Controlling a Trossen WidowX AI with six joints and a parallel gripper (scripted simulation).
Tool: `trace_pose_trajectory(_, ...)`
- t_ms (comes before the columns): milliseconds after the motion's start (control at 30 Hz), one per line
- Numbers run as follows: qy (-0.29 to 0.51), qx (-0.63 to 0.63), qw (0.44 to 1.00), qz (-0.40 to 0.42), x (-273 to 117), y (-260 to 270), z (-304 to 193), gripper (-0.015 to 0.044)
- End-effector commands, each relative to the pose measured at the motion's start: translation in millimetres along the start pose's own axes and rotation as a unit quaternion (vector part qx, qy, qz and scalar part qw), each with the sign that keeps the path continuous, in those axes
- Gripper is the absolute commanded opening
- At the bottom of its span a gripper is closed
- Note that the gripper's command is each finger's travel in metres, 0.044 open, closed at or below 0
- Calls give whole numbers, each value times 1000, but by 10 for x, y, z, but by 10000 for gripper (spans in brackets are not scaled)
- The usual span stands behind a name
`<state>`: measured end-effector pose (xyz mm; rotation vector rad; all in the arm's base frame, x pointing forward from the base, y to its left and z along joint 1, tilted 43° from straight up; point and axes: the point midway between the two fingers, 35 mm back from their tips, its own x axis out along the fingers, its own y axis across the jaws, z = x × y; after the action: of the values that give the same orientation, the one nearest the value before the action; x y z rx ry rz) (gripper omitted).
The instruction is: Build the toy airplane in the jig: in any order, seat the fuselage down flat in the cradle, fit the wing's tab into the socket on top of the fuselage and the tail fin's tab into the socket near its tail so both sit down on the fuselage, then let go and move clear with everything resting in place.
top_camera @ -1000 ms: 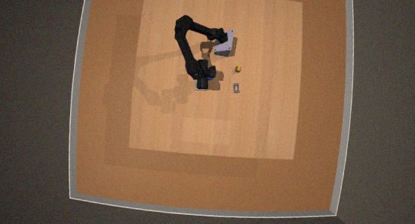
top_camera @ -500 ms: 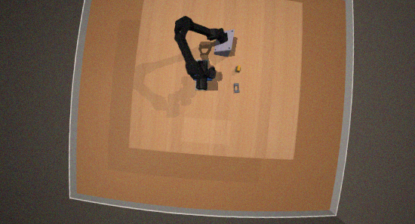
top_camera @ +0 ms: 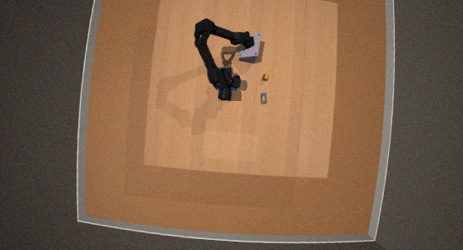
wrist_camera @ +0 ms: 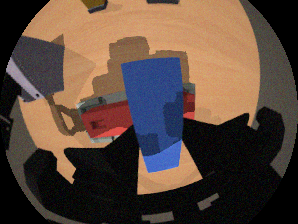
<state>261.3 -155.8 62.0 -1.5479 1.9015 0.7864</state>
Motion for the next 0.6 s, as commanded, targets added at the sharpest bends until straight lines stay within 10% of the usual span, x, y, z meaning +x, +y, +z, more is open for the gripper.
trace_pose_trajectory(0, 0, 1, 1000, 0, -1, 0, -2, 161)
trace_pose_trajectory(167, 0, 1, 1000, 0, -1, 0, -2, 30)
trace_pose_trajectory(567, 0, 1, 1000, 0, -1, 0, -2, 345)
